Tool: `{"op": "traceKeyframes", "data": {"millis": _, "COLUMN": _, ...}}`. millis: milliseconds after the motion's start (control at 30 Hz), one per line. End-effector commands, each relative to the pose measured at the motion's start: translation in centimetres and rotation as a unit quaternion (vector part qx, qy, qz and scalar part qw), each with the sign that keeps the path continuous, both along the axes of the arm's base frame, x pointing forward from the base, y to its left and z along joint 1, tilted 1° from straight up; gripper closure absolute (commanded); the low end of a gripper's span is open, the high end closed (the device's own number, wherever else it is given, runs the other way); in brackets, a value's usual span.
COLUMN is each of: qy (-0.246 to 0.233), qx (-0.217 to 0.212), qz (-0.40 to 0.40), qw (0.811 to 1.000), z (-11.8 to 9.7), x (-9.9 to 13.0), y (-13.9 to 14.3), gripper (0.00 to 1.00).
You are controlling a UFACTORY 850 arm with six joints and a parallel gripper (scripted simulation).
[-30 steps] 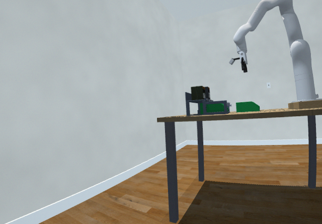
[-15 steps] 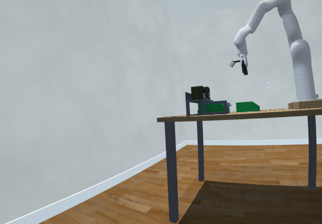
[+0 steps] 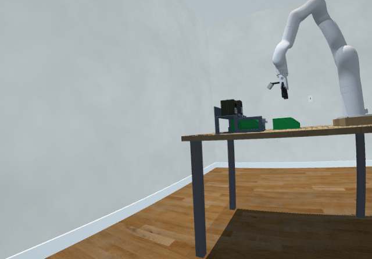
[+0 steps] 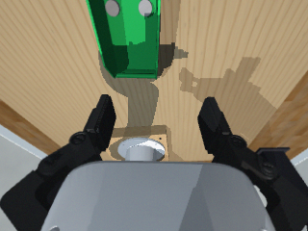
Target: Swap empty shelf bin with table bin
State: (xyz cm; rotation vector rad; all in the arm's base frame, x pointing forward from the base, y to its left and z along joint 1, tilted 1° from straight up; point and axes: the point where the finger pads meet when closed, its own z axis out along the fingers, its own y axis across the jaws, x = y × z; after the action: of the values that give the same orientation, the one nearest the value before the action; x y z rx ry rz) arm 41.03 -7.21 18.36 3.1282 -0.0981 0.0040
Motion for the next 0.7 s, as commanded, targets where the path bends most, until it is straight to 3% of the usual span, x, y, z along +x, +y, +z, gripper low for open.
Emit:
{"op": "traceKeyframes", "data": {"millis": 0, "qy": -0.002, "qx": -0.001, "qz": 0.000, "qw": 1.000, "z": -4.0, "x": 0.5, "y": -0.1, "gripper": 0.00}}
{"op": "traceKeyframes", "data": {"millis": 367, "qy": -0.002, "qx": -0.001, "qz": 0.000, "qw": 1.000, "z": -5.0, "x": 0.5, "y": -0.1, "gripper": 0.00}}
{"op": "traceKeyframes", "data": {"millis": 400, "qy": -0.002, "qx": -0.001, "qz": 0.000, "qw": 1.000, "z": -5.0, "x": 0.5, "y": -0.1, "gripper": 1.00}}
{"op": "traceKeyframes", "data": {"millis": 667, "qy": -0.002, "qx": -0.001, "qz": 0.000, "qw": 1.000, "z": -5.0, "x": 0.5, "y": -0.1, "gripper": 1.00}}
